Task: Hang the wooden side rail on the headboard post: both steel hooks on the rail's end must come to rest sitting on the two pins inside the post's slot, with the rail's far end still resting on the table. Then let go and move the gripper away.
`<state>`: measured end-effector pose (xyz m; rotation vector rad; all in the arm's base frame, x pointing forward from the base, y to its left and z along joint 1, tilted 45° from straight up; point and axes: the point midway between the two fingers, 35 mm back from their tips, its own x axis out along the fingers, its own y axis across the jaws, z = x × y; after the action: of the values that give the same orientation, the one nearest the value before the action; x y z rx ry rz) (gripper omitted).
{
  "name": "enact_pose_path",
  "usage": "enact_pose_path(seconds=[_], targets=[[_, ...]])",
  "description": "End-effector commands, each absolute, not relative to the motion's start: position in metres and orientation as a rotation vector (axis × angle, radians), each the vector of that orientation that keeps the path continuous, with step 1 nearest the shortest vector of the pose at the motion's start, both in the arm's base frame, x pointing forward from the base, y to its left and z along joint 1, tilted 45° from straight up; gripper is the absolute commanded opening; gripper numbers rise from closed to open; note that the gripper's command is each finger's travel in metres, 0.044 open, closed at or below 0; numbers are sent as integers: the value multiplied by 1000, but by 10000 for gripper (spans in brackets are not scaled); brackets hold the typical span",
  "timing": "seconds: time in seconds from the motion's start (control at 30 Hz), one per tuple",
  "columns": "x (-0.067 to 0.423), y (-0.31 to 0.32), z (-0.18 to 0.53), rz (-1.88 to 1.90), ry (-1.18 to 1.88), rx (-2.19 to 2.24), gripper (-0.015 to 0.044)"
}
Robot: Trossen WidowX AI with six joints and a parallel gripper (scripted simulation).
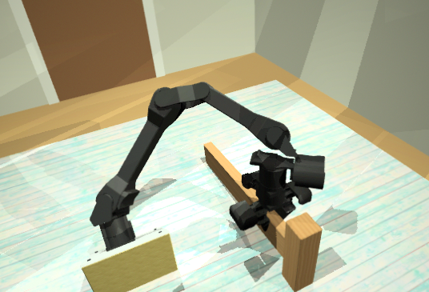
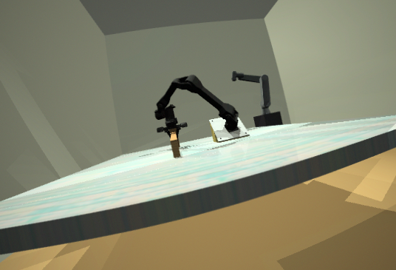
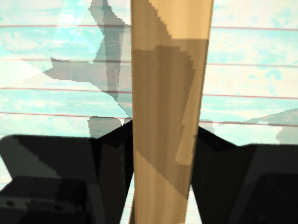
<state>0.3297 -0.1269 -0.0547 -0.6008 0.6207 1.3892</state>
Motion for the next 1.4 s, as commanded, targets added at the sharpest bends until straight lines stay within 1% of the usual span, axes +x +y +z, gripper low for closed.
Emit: enact_pose_path(seconds=[0.0, 1.37], targets=[[329, -132, -54, 1382, 624, -607, 0], [329, -128, -59, 1382, 624, -607, 0]])
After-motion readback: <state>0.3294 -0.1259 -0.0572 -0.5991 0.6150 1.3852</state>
